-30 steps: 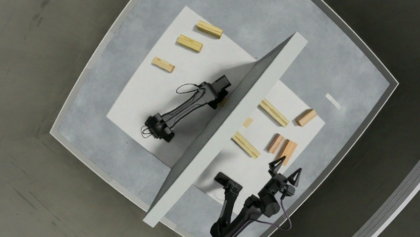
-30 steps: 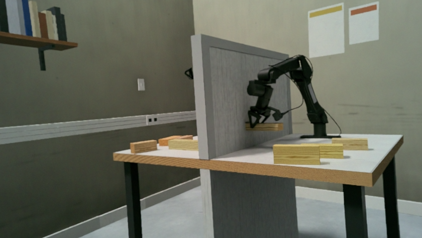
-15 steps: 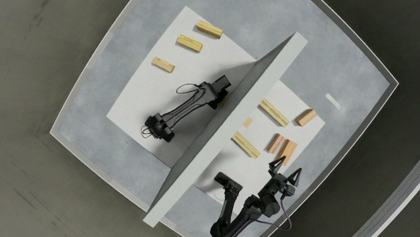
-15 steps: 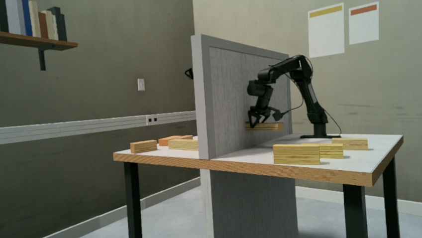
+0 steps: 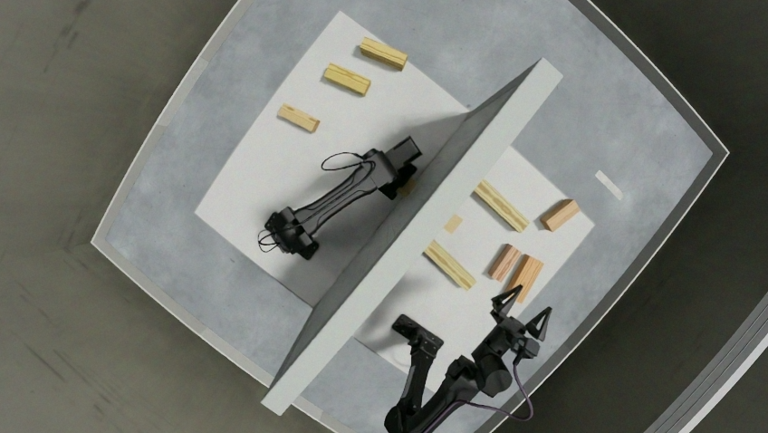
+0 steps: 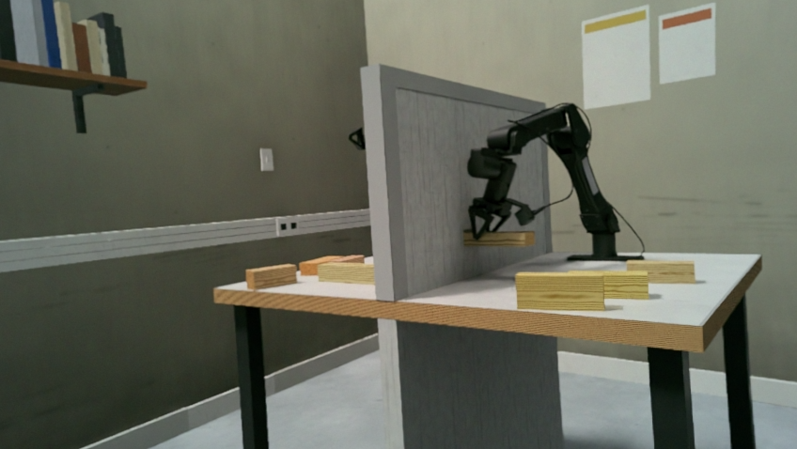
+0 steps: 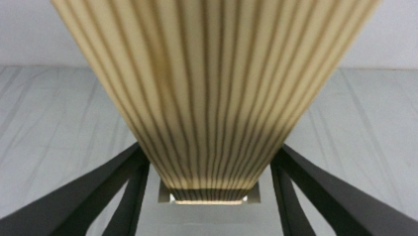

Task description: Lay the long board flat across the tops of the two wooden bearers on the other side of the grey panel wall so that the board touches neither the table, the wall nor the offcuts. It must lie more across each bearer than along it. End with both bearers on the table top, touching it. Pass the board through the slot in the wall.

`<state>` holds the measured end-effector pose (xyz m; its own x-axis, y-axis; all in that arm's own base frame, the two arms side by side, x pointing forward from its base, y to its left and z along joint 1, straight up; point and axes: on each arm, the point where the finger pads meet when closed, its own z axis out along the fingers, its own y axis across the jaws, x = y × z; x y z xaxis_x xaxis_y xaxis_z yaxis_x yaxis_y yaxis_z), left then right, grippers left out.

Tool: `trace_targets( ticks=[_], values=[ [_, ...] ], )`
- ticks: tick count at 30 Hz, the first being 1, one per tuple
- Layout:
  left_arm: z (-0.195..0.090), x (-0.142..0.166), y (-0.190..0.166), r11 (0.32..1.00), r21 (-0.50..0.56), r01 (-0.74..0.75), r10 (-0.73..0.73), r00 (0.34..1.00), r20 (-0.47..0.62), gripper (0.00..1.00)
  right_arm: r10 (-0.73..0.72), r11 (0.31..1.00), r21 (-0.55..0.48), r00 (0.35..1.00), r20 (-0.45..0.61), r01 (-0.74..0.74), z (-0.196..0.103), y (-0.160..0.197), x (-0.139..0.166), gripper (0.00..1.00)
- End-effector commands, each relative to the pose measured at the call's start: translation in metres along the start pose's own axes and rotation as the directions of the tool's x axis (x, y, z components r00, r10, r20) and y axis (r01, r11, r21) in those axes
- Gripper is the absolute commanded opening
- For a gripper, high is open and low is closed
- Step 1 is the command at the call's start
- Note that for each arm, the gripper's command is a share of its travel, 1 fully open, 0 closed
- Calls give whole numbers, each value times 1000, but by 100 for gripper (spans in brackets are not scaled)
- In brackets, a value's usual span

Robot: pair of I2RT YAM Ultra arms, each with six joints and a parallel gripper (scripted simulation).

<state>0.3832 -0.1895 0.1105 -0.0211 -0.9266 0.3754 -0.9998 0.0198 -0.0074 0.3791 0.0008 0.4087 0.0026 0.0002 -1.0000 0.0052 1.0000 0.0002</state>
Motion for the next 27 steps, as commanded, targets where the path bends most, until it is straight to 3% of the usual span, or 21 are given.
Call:
trace_targets(
  ticks=[1, 6, 7, 12, 19, 20, 27],
  values=[
    [-13, 1, -7, 1000, 26, -7, 7, 1000, -9, 74, -1, 1000, 16, 999, 40, 1, -10, -5, -20, 100],
    [-10, 4, -2, 1000, 14, -10, 11, 1000, -7, 74, -1, 1000, 16, 999, 40, 1, -10, -5, -20, 100],
    [-38, 6, -2, 999, 37, -17, 17, 1000, -19, 74, -1, 1000, 16, 999, 40, 1, -10, -5, -20, 100],
    [-38, -3, 1, 1000, -29, 5, -5, 1000, -1, 74, -1, 1000, 16, 999, 40, 1, -10, -5, -20, 100],
    [-65, -3, 2, 1000, -27, 4, -4, 1000, 3, 74, -1, 1000, 16, 999, 40, 1, -10, -5, -20, 100],
    [-60, 2, -5, 1000, 8, -11, 11, 1000, 0, 74, -1, 1000, 16, 999, 40, 1, -10, -5, -20, 100],
    [-55, 2, 7, 1000, -11, -12, 12, 1000, 7, 74, -1, 1000, 16, 999, 40, 1, -10, -5, -20, 100]
  ],
)
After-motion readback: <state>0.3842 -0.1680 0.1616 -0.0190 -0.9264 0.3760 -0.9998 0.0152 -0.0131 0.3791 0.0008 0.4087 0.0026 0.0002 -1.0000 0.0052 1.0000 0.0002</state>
